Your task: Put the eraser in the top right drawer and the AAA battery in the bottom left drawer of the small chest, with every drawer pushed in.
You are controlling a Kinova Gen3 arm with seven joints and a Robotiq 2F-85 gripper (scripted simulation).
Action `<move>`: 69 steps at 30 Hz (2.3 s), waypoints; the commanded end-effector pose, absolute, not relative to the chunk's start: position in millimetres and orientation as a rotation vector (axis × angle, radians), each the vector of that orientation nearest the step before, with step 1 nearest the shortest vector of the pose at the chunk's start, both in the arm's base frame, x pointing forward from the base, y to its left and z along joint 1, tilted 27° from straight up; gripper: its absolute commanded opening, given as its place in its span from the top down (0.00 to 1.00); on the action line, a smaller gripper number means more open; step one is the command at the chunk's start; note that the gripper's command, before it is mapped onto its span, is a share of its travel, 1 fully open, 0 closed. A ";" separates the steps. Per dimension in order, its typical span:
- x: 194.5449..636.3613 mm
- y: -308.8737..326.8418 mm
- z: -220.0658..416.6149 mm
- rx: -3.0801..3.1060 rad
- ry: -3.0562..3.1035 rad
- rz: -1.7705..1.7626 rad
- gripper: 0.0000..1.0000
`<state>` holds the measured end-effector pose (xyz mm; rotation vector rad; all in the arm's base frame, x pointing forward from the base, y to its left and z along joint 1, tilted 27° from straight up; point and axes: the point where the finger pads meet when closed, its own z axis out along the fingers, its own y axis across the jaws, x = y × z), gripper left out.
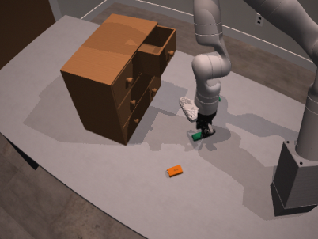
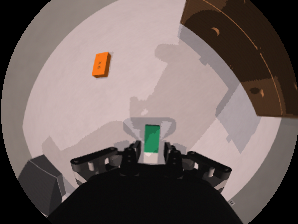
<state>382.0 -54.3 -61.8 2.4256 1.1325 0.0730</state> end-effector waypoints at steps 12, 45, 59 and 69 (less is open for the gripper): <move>380.3 -52.4 -63.2 2.427 1.132 0.075 0.62; 382.5 -56.2 -71.9 2.427 1.132 0.075 0.62; 385.0 -60.1 -81.0 2.427 1.132 0.075 0.62; 385.0 -60.1 -81.0 2.427 1.132 0.075 0.62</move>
